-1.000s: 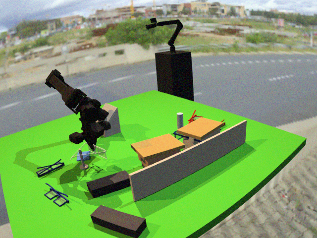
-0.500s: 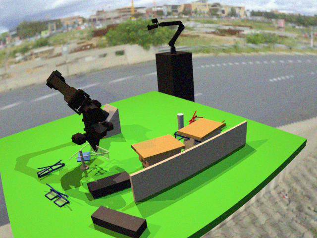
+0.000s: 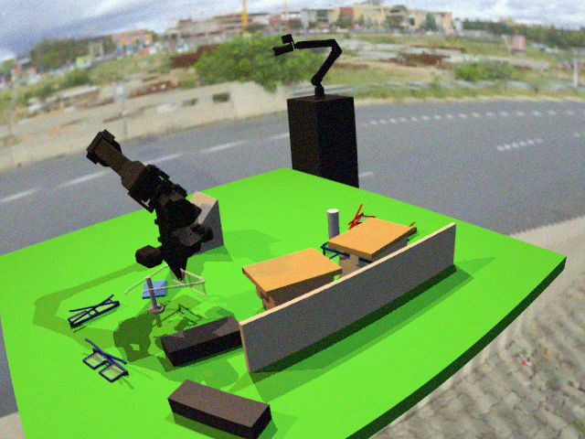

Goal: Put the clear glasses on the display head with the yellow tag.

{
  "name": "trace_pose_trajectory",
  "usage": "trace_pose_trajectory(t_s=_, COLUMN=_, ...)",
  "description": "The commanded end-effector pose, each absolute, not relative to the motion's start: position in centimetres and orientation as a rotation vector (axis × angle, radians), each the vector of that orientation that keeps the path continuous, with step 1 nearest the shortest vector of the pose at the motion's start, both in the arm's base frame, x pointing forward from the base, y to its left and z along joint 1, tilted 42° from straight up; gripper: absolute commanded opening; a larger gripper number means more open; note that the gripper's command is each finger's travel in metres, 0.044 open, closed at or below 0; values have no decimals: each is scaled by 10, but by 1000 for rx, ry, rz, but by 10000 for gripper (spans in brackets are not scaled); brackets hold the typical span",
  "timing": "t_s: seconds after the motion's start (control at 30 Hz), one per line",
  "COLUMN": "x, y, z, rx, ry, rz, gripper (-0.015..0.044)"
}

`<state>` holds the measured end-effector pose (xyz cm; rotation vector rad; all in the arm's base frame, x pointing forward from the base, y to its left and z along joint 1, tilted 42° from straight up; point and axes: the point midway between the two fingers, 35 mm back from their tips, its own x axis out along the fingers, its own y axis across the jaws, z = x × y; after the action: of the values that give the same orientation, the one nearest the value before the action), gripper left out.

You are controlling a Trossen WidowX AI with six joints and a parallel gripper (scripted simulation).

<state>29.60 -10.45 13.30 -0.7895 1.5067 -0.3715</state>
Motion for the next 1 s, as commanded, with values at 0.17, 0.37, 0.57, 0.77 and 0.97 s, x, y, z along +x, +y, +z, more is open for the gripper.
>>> trace_pose_trajectory(t_s=0.17, x=303, y=-103, z=132, rx=-789, ry=1506, rz=-378, gripper=0)
trace_pose_trajectory(t_s=0.37, x=306, y=-101, z=131, rx=-789, ry=1505, rz=-378, gripper=0)
trace_pose_trajectory(t_s=0.57, x=304, y=-102, z=131, rx=-789, ry=1506, rz=-378, gripper=0)
trace_pose_trajectory(t_s=0.77, x=304, y=-102, z=131, rx=-789, ry=1506, rz=-378, gripper=0)
trace_pose_trajectory(t_s=0.97, x=304, y=-102, z=132, rx=-789, ry=1506, rz=-378, gripper=0)
